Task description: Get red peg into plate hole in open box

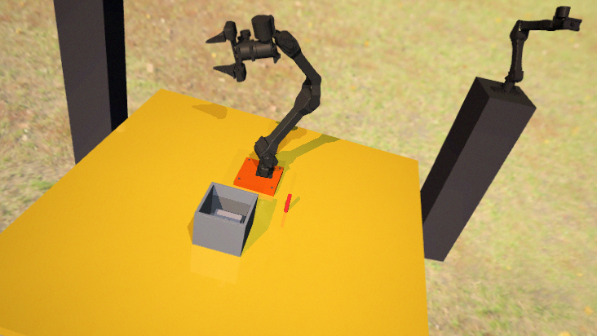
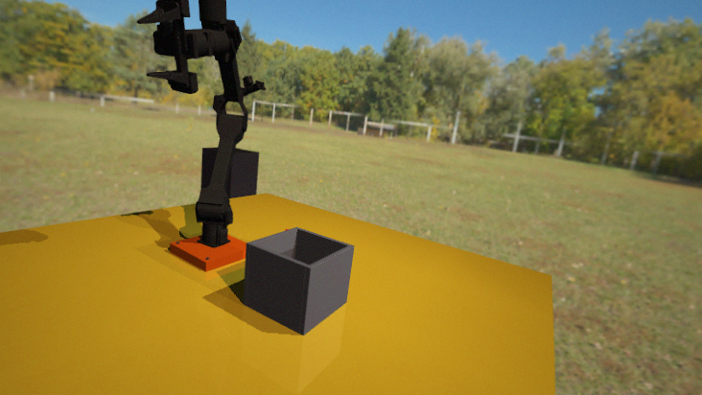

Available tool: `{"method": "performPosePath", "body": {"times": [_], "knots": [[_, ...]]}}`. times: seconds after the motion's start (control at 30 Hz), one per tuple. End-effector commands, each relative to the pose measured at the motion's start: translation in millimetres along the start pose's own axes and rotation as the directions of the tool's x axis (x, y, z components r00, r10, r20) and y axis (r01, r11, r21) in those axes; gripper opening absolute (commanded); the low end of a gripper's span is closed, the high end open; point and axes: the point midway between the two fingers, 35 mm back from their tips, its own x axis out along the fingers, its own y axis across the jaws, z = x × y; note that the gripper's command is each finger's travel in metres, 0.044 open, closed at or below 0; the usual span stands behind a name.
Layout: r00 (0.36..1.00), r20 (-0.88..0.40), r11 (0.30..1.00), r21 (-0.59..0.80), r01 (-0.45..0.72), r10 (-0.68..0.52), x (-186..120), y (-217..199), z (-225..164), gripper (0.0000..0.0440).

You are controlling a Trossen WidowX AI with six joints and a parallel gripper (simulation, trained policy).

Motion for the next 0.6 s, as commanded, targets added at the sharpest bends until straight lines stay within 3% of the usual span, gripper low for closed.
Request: {"method": "performPosePath", "body": {"times": [0.0, 0.27, 0.57], "knots": [[0.997, -0.072, 1.000, 0.004, 0.030, -0.029, 6.3, -6.3, -18.4, 0.0440], [0.959, -0.267, 0.995, -0.001, 0.098, -0.095, 10.4, -21.9, -69.1, 0.0440], [0.871, -0.454, 0.982, -0.042, 0.186, -0.185, 3.1, -44.9, -124.2, 0.0440]]}}
